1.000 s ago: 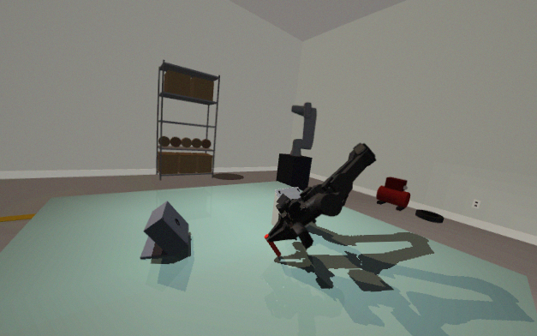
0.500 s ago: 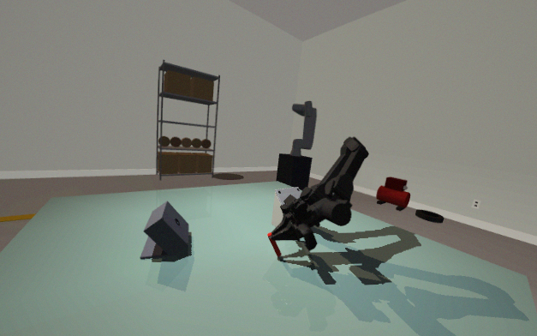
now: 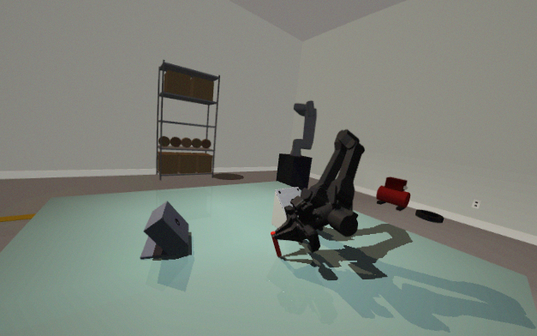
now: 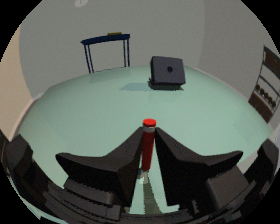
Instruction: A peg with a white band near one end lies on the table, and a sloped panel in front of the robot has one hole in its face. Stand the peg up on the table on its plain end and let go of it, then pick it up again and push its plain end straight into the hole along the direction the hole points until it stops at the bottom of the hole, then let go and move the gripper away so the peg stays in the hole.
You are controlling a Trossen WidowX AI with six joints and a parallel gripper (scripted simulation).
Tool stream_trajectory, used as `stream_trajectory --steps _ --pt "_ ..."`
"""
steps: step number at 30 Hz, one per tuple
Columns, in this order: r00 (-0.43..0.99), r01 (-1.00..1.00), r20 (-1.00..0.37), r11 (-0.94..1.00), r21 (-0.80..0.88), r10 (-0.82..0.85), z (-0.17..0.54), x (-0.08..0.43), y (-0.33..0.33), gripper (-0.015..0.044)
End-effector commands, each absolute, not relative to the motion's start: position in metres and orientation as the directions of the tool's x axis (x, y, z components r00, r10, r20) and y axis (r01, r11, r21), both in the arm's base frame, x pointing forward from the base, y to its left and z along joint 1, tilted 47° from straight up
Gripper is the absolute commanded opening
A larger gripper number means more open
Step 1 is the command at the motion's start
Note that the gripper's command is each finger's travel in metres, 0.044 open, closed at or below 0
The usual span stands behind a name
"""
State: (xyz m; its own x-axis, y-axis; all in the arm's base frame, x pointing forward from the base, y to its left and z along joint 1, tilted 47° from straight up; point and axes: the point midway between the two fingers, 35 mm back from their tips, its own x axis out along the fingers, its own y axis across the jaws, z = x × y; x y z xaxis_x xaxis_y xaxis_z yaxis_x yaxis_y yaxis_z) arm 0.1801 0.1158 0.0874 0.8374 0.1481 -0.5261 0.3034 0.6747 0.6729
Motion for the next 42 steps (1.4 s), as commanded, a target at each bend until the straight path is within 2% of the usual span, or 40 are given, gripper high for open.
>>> stream_trajectory --steps 1,22,42 --pt "0.85 0.307 -0.513 0.676 0.67 0.123 0.087 0.178 0.116 0.0049" --pt "0.912 0.309 -0.41 0.675 0.67 -0.011 0.088 0.164 0.12 0.0049" --pt "0.905 0.306 -0.425 0.682 0.664 0.007 0.085 0.163 0.123 0.0049"
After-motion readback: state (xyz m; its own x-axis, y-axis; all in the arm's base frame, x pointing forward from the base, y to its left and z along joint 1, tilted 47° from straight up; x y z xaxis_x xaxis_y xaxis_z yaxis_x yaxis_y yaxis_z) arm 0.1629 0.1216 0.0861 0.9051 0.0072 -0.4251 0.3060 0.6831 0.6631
